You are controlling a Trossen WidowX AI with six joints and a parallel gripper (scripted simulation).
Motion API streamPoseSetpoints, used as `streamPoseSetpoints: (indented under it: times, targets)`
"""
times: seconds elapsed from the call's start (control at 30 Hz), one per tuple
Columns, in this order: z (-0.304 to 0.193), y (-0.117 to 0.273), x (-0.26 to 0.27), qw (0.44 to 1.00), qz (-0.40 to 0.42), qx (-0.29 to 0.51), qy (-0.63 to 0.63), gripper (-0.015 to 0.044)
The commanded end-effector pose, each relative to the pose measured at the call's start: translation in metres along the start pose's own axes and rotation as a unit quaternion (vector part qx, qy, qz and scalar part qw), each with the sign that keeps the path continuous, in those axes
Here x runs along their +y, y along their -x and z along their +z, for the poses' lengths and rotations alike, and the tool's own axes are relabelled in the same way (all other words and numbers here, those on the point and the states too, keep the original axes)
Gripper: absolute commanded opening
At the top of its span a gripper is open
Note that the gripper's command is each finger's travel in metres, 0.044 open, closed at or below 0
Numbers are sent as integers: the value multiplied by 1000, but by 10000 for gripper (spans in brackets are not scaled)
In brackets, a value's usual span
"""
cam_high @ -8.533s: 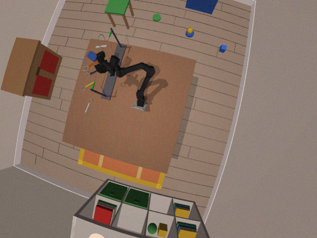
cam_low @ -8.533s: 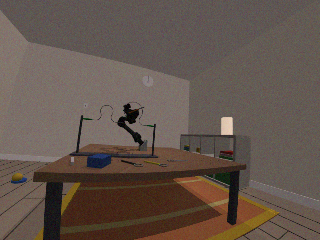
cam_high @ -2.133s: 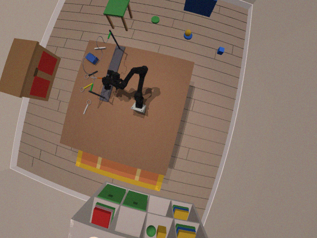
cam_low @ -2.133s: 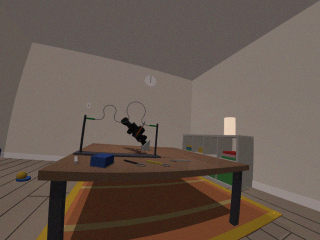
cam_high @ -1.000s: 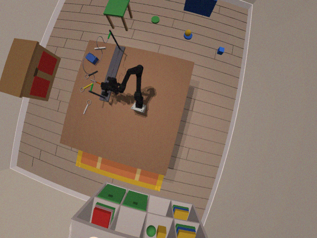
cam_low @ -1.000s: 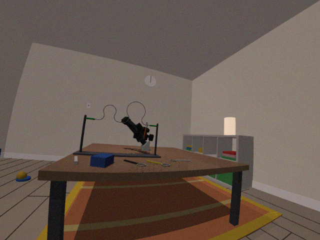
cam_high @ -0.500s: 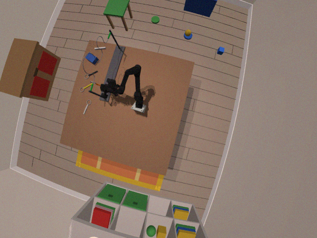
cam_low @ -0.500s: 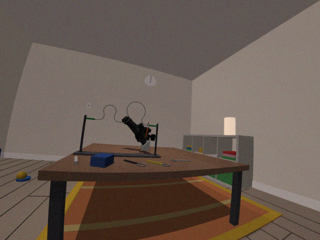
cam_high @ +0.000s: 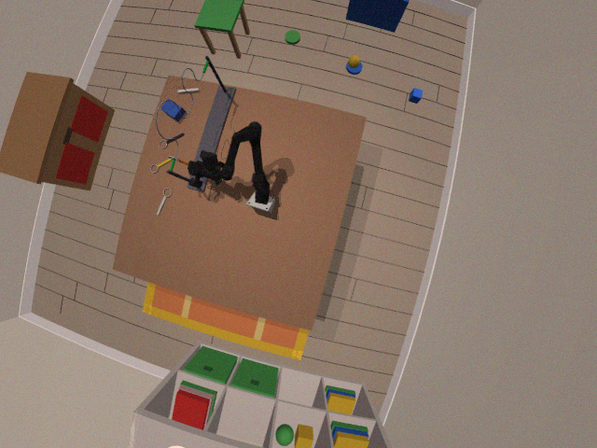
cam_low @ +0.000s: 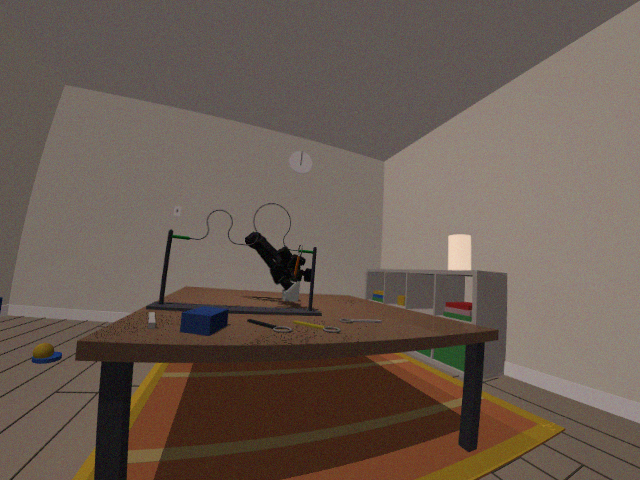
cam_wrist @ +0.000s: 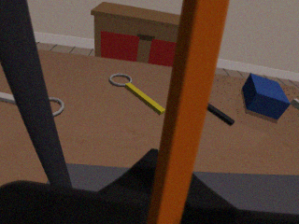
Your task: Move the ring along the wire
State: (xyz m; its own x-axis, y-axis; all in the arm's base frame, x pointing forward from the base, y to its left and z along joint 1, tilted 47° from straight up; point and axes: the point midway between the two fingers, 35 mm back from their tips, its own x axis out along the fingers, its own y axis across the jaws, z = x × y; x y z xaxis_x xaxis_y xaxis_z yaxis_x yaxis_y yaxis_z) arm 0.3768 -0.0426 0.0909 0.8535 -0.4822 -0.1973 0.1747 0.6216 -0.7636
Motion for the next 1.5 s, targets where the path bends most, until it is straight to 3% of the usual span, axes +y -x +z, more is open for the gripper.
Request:
streamPoseSetpoints:
  times: [0.0,1.37,1.47]
  targets:
    - [-1,1,5,1000,1,2,0,-150]
    - [-17,-4,15,1000,1,2,0,-150]
    - [-16,-5,13,1000,-2,2,-3,-71]
